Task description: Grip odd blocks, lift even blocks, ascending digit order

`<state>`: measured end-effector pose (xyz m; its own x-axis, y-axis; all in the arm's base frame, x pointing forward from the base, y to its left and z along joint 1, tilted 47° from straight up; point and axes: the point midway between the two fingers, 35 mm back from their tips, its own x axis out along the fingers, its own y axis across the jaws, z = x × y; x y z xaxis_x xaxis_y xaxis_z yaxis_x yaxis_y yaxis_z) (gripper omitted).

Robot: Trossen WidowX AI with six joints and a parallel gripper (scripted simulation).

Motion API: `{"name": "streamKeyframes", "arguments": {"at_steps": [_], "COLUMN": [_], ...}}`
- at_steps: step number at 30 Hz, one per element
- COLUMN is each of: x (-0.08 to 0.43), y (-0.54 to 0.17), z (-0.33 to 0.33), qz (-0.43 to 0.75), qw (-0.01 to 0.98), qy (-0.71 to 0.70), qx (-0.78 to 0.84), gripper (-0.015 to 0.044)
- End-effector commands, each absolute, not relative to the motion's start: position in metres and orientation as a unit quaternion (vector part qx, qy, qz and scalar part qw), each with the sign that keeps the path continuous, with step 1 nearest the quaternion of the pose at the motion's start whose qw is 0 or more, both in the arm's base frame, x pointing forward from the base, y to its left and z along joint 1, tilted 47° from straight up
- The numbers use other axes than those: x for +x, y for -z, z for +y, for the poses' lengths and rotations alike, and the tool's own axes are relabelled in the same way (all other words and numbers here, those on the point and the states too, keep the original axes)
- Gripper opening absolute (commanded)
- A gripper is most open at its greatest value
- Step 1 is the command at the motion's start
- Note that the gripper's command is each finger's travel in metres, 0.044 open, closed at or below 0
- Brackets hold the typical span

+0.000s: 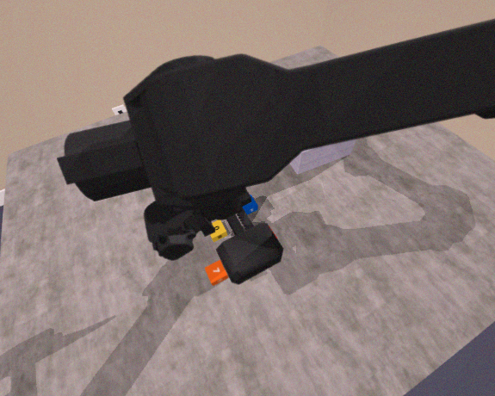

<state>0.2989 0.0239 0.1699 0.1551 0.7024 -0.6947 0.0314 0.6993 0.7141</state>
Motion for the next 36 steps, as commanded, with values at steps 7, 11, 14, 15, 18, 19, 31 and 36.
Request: {"name": "streamKeyframes", "arguments": {"at_steps": [7, 11, 14, 15, 18, 19, 31, 36], "x": [0.342, 0.342, 0.342, 0.342, 0.342, 0.342, 0.314, 0.314], "y": [-0.177, -0.177, -0.177, -0.177, -0.177, -0.177, -0.11, -0.11], "z": [0.03, 0.03, 0.03, 0.03, 0.03, 0.03, -0.029, -0.029], "qz": [0.603, 0.603, 0.603, 0.603, 0.603, 0.603, 0.604, 0.604], "qw": [0.695, 0.695, 0.695, 0.695, 0.695, 0.695, 0.694, 0.694], "qy": [-0.243, -0.243, -0.243, -0.243, -0.243, -0.243, -0.242, -0.242], "qx": [0.309, 0.309, 0.309, 0.309, 0.309, 0.309, 0.308, 0.308], "gripper": [0.04, 0.04, 0.04, 0.04, 0.04, 0.04, 0.04, 0.04]}}
